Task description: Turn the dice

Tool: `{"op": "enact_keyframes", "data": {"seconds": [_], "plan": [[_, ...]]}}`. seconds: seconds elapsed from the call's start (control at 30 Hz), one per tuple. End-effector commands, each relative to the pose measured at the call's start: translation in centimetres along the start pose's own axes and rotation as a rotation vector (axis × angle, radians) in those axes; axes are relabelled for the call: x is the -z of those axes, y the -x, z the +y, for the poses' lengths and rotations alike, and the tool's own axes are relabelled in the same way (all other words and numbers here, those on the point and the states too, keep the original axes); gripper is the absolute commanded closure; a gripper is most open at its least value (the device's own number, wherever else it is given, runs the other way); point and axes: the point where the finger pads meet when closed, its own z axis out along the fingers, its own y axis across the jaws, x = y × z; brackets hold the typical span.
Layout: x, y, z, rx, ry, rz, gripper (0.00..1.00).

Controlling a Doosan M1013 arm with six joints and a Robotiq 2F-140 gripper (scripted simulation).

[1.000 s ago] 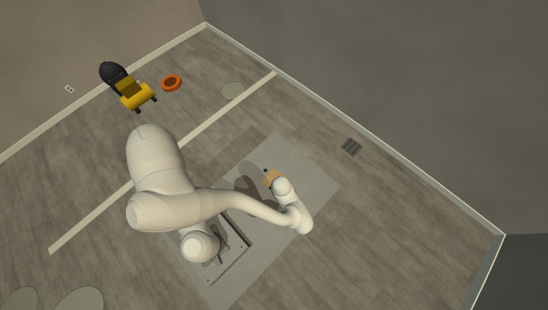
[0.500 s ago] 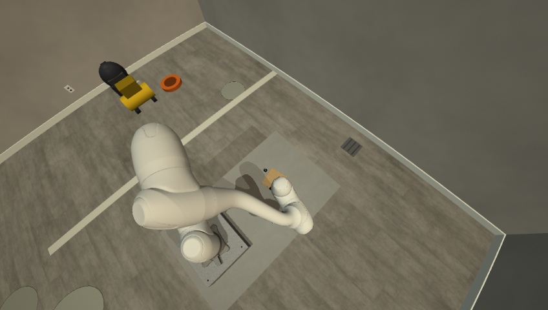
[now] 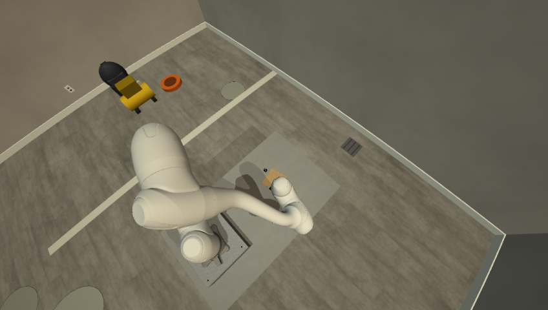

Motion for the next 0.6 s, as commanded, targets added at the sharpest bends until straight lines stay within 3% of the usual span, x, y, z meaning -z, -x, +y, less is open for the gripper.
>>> {"op": "enact_keyframes", "data": {"seconds": [0.0,0.57], "plan": [[0.01,0.0,0.0,0.0,0.0,0.0,0.0],[0.01,0.61,0.35,0.0,0.0,0.0,0.0]]}}
